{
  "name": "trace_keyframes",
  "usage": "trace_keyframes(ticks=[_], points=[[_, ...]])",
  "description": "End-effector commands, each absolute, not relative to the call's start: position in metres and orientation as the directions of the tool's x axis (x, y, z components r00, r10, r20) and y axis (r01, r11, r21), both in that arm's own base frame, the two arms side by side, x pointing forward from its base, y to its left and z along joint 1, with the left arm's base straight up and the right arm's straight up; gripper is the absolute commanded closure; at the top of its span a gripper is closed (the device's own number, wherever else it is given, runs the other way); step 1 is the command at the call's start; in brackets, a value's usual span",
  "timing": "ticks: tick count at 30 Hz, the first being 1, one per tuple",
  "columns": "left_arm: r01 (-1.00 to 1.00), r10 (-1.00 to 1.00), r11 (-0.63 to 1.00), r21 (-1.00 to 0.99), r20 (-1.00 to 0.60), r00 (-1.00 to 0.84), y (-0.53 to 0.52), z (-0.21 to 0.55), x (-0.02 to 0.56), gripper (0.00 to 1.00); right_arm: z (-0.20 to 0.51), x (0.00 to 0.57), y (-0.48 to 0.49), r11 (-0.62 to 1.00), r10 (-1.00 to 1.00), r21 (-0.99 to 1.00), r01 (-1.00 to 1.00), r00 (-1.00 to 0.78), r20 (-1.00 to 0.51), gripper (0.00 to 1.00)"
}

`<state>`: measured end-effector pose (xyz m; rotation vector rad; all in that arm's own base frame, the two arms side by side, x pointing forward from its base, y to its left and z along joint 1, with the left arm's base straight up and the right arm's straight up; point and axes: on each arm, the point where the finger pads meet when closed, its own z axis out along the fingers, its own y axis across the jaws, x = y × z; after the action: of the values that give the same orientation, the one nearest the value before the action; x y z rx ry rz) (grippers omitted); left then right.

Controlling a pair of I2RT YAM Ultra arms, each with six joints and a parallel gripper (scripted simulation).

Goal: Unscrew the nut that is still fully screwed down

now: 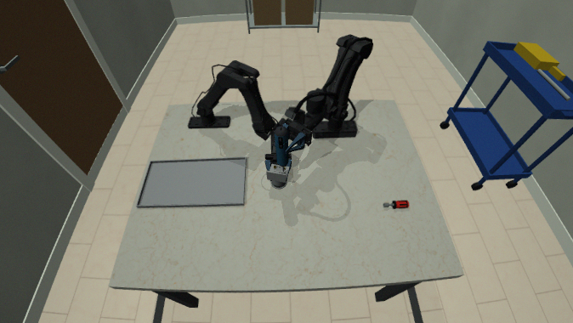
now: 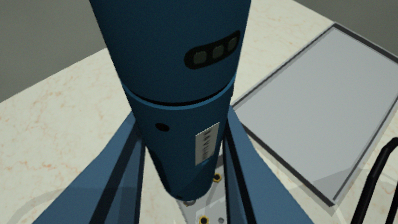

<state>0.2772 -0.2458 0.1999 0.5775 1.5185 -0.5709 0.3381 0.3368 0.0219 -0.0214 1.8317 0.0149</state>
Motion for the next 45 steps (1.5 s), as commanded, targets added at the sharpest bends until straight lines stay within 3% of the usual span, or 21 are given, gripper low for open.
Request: trace_keyframes(ticks=[1,45], points=[[0.667,-0.101,0.745,-0.012,-0.99,0.095,-0.247,0.26,0.28,0.58,0.037,0.345,0.343,0.999,0.036,0.04,-0.011,-0.234,-0.972,0.41],[0.668,-0.078,0.744,-0.004,-0.994,0.082,-0.248,0.302,0.276,0.58,0.037,0.345,0.343,0.999,0.036,0.04,-0.011,-0.234,-0.972,0.41]])
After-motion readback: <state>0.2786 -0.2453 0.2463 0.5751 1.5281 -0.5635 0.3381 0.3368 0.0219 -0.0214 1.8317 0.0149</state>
